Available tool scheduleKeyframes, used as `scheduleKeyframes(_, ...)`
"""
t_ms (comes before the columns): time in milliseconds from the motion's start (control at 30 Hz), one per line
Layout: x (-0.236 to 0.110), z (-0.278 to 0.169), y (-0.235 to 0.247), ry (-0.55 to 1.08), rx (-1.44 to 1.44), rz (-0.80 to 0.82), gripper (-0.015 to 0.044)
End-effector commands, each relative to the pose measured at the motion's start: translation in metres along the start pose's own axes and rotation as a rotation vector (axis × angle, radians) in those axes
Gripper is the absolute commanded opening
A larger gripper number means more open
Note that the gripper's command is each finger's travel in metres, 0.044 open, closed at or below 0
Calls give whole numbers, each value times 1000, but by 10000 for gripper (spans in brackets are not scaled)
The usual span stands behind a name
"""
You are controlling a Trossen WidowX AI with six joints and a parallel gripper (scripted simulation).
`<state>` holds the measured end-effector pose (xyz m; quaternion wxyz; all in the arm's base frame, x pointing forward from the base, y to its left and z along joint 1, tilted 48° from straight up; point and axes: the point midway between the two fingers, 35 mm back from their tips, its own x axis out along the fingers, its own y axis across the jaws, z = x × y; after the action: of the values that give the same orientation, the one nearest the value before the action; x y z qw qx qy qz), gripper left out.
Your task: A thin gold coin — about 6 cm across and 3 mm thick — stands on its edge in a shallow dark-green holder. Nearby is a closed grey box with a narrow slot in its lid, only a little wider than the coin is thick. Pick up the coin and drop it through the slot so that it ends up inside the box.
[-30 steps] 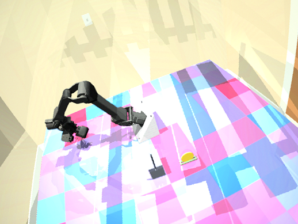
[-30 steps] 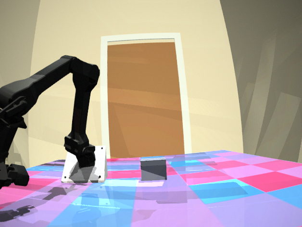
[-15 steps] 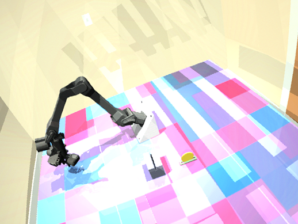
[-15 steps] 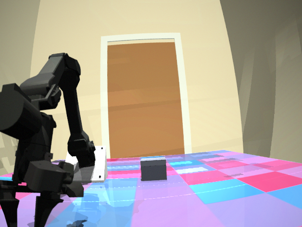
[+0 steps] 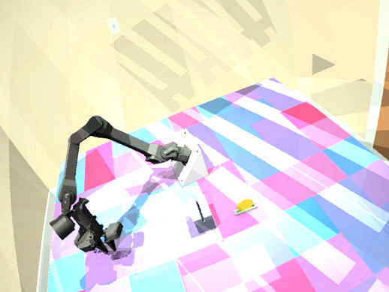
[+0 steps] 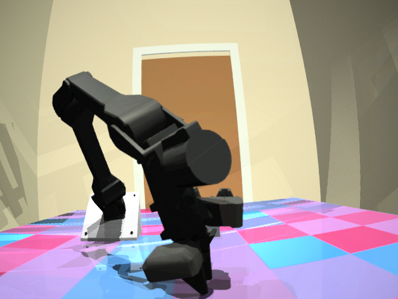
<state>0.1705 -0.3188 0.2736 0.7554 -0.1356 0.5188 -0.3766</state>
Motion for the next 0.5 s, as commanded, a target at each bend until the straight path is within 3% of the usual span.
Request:
scheduleKeyframes(0, 15, 29, 62, 29, -128, 117, 161)
scheduleKeyframes(467, 17, 51, 271, 168, -731, 339, 161)
